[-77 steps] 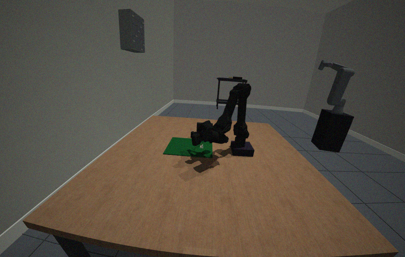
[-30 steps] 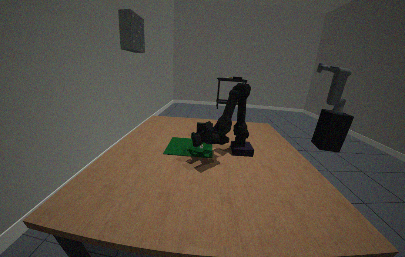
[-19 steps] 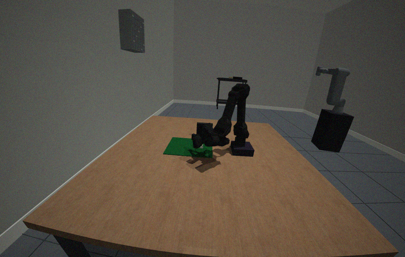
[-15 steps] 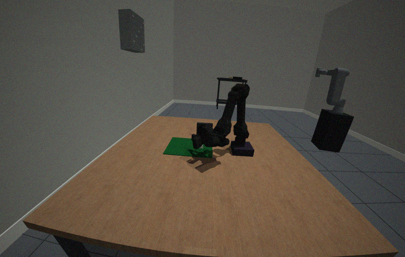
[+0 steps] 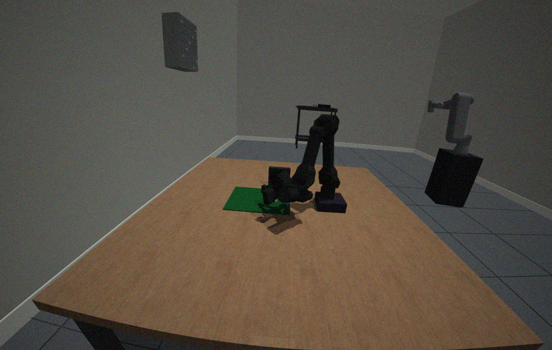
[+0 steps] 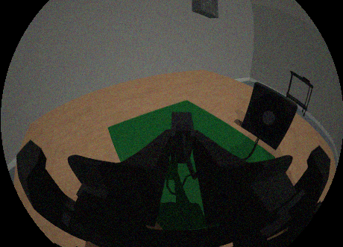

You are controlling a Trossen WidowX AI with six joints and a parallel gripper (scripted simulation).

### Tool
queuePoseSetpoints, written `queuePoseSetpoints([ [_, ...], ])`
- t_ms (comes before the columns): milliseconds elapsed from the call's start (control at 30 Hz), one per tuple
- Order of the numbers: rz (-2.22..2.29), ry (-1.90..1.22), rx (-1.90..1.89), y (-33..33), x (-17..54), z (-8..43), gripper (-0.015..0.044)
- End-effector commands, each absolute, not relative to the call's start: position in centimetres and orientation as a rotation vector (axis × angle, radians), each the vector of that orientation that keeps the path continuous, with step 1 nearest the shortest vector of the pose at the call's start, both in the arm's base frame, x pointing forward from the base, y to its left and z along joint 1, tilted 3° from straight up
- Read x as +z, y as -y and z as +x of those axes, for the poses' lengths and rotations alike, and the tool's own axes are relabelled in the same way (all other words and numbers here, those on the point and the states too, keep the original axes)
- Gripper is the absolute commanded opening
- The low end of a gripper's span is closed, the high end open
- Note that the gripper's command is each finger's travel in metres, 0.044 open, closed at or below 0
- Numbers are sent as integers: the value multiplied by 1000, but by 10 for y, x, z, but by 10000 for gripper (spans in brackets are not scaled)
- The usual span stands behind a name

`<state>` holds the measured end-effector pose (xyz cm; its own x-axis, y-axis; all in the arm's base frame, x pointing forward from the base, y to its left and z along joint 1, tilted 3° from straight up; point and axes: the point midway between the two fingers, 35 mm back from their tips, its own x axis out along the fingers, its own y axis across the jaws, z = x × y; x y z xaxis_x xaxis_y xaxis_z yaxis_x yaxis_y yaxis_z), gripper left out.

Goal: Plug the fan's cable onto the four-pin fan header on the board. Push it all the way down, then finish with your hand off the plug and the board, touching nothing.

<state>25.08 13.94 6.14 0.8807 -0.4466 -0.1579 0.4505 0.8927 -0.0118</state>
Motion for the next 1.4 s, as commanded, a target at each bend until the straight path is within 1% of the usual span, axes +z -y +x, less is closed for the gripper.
queuePoseSetpoints([
  [0,14,-158,-469,-138,57,250,0],
  [1367,13,-158,-469,-137,25,251,0],
])
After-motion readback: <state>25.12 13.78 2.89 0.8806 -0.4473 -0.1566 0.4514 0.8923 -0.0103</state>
